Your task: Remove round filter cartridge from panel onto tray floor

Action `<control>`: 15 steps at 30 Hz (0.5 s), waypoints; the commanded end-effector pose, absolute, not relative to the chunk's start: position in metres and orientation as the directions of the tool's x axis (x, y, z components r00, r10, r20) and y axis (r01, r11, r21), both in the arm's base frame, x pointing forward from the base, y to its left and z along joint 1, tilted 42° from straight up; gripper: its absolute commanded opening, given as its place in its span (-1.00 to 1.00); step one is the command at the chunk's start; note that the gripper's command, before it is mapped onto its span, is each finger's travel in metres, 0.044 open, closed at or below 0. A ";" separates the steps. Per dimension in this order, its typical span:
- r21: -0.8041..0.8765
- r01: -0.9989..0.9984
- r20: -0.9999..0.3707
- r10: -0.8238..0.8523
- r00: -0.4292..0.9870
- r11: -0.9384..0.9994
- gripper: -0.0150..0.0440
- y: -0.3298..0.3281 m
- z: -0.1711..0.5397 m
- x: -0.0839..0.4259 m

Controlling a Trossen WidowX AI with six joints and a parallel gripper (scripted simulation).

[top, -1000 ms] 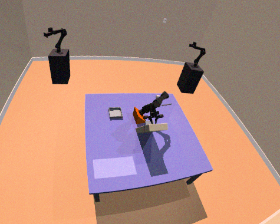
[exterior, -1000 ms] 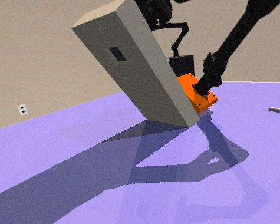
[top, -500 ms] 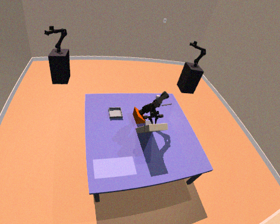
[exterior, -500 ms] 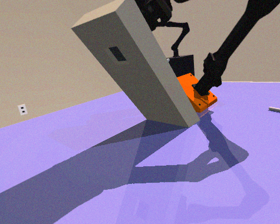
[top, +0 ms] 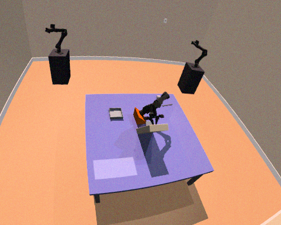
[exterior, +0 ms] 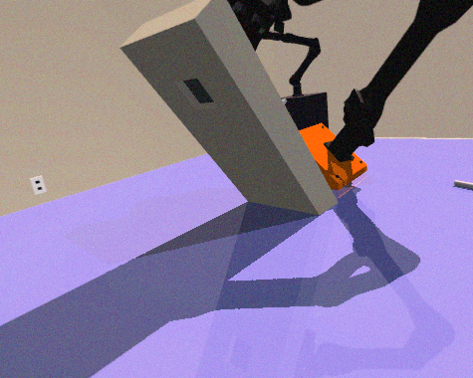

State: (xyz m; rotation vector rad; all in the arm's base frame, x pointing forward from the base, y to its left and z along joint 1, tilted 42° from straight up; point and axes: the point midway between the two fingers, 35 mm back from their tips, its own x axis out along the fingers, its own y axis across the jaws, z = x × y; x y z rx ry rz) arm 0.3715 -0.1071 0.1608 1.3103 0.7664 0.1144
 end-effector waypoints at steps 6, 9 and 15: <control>0.865 0.501 -0.448 0.489 0.749 0.027 -0.49 -0.102 0.158 0.377; 0.837 0.543 -0.448 0.489 0.749 -0.064 -0.49 -0.102 0.158 0.377; 0.754 0.610 -0.448 0.489 0.749 -0.244 -0.49 -0.102 0.158 0.377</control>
